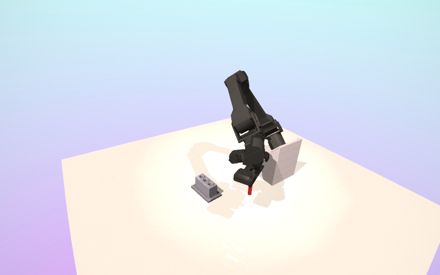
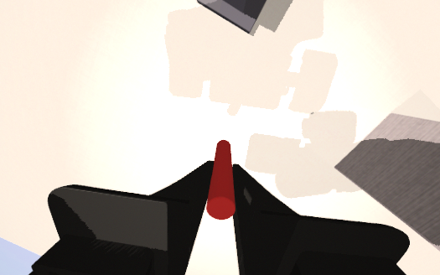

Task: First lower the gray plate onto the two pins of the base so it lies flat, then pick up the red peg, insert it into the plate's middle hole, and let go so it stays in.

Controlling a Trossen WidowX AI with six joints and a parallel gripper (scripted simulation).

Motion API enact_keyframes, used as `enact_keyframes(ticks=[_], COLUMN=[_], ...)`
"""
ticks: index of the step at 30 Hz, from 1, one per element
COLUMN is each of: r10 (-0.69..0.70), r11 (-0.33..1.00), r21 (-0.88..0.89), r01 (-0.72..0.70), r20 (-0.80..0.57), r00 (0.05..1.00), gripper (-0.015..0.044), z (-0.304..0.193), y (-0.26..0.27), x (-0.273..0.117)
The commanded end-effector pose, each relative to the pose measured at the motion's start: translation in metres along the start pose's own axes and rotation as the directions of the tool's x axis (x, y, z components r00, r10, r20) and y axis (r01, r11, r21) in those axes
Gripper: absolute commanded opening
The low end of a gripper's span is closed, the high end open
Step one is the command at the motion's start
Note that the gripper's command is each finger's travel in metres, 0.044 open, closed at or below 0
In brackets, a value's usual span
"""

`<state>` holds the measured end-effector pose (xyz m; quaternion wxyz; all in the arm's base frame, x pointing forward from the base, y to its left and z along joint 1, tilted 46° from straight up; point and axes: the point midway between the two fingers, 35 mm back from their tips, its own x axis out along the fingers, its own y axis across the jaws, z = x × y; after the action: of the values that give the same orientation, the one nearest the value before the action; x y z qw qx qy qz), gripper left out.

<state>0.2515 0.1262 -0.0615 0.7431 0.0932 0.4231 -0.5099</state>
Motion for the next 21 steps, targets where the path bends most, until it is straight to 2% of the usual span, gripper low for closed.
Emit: enact_keyframes(ticks=[1,21], r10=[0.003,0.014], r11=[1.0,1.0], r21=[0.001,-0.004], r01=[-0.003,-0.014], r20=[-0.002,-0.003], r00=[1.0,1.0], gripper=[0.0,0.0], z=[0.011,0.067], y=[0.003,0.013], x=[-0.001,-0.005])
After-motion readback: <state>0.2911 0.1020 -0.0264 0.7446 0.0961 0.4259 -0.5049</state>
